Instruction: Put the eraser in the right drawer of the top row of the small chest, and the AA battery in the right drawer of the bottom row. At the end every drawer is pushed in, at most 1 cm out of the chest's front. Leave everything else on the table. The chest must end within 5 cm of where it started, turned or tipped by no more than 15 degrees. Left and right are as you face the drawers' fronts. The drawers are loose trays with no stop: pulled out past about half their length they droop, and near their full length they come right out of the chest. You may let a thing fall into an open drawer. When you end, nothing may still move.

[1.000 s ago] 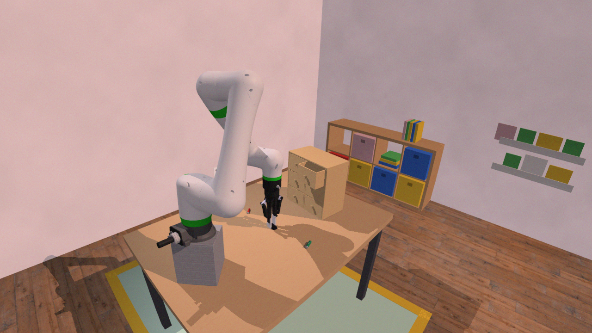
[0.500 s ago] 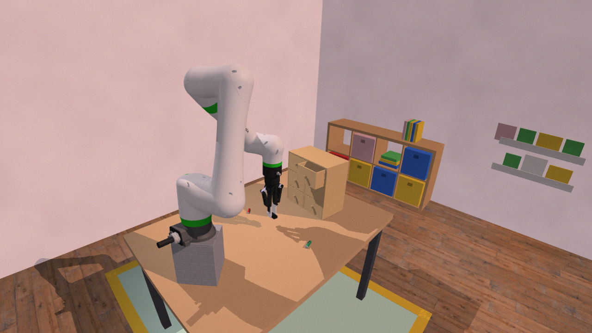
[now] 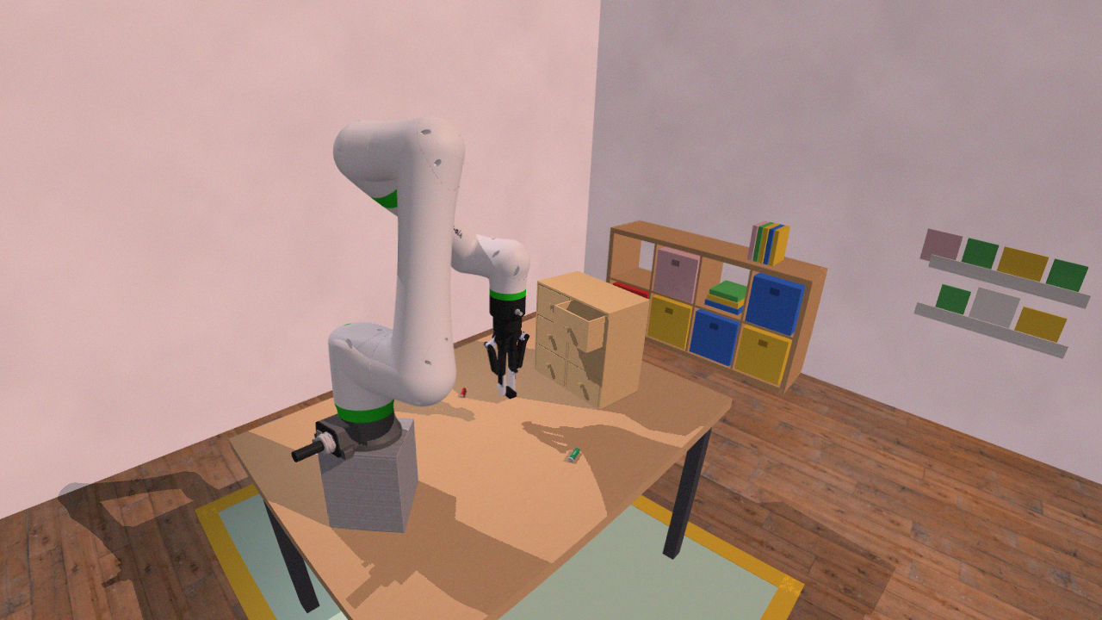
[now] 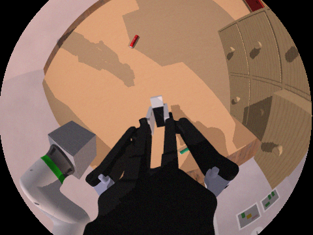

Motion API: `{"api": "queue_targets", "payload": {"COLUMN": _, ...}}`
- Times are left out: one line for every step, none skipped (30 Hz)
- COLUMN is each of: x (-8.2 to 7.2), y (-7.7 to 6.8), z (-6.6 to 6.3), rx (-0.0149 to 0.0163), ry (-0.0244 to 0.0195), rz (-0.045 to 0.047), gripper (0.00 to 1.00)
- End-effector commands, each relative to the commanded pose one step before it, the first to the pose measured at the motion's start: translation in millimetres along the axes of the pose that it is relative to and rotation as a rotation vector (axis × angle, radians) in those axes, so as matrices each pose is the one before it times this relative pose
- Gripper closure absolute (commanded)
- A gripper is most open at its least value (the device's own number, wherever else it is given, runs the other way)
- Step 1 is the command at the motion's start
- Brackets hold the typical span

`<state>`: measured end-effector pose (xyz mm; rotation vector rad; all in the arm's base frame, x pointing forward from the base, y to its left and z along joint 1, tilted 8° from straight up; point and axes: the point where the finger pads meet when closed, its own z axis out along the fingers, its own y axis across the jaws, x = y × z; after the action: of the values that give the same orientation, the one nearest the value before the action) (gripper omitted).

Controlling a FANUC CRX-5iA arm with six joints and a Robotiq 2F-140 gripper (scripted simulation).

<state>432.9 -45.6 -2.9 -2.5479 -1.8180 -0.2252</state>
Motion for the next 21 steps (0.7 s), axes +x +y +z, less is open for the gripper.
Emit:
{"api": "queue_targets", "payload": {"x": -0.41, "y": 6.18, "z": -0.35, "rx": -0.00117, "ry": -0.00189, "rz": 0.18029, "gripper": 0.89}}
{"api": "queue_targets", "payload": {"x": 0.21, "y": 2.75, "z": -0.07, "rx": 0.00001, "ry": 0.00000, "rz": 0.08124, "gripper": 0.89}}
{"api": "queue_targets", "payload": {"x": 0.46, "y": 3.06, "z": -0.06, "rx": 0.00003, "ry": 0.00005, "rz": 0.08814, "gripper": 0.89}}
{"api": "queue_targets", "payload": {"x": 0.76, "y": 3.27, "z": -0.05, "rx": 0.00061, "ry": 0.00133, "rz": 0.04544, "gripper": 0.89}}
{"api": "queue_targets", "payload": {"x": 0.93, "y": 3.44, "z": -0.04, "rx": 0.00092, "ry": 0.00198, "rz": 0.05140, "gripper": 0.89}}
{"api": "queue_targets", "payload": {"x": 1.11, "y": 3.52, "z": -0.02, "rx": 0.00124, "ry": 0.00251, "rz": 0.05379, "gripper": 0.89}}
{"api": "queue_targets", "payload": {"x": 1.28, "y": 3.51, "z": 0.00, "rx": 0.00134, "ry": 0.00272, "rz": 0.05393, "gripper": 0.89}}
{"api": "queue_targets", "payload": {"x": 1.41, "y": 3.42, "z": 0.02, "rx": 0.00134, "ry": 0.00275, "rz": 0.05374, "gripper": 0.89}}
{"api": "queue_targets", "payload": {"x": 0.00, "y": 0.00, "z": 0.00, "rx": 0.00000, "ry": 0.00000, "rz": 0.00000, "gripper": 0.89}}
{"api": "queue_targets", "payload": {"x": 0.00, "y": 0.00, "z": 0.00, "rx": 0.00000, "ry": 0.00000, "rz": 0.00000, "gripper": 0.89}}
{"api": "queue_targets", "payload": {"x": 1.51, "y": 3.25, "z": 0.04, "rx": 0.00080, "ry": 0.00314, "rz": 0.15433, "gripper": 0.89}}
{"api": "queue_targets", "payload": {"x": 1.86, "y": 2.84, "z": 0.05, "rx": 0.00177, "ry": 0.00279, "rz": 0.04163, "gripper": 0.89}}
{"api": "queue_targets", "payload": {"x": 1.80, "y": 2.56, "z": 0.06, "rx": 0.00171, "ry": 0.00220, "rz": 0.04420, "gripper": 0.89}}
{"api": "queue_targets", "payload": {"x": 1.69, "y": 2.23, "z": 0.07, "rx": 0.00153, "ry": 0.00178, "rz": 0.05074, "gripper": 0.89}}
{"api": "queue_targets", "payload": {"x": 1.55, "y": 1.87, "z": 0.07, "rx": 0.00131, "ry": 0.00159, "rz": 0.05275, "gripper": 0.89}}
{"api": "queue_targets", "payload": {"x": 1.35, "y": 1.49, "z": 0.06, "rx": 0.00106, "ry": 0.00139, "rz": 0.05269, "gripper": 0.89}}
{"api": "queue_targets", "payload": {"x": 1.12, "y": 1.12, "z": 0.05, "rx": 0.00077, "ry": 0.00109, "rz": 0.05240, "gripper": 0.89}}
{"api": "queue_targets", "payload": {"x": 0.86, "y": 0.78, "z": 0.04, "rx": 0.00041, "ry": 0.00071, "rz": 0.05213, "gripper": 0.89}}
{"api": "queue_targets", "payload": {"x": 0.60, "y": 0.49, "z": 0.03, "rx": -0.00005, "ry": 0.00026, "rz": 0.05183, "gripper": 0.89}}
{"api": "queue_targets", "payload": {"x": 0.35, "y": 0.26, "z": 0.02, "rx": -0.00066, "ry": -0.00024, "rz": 0.05146, "gripper": 0.89}}
{"api": "queue_targets", "payload": {"x": 0.14, "y": 0.09, "z": 0.01, "rx": -0.00145, "ry": -0.00077, "rz": 0.05100, "gripper": 0.89}}
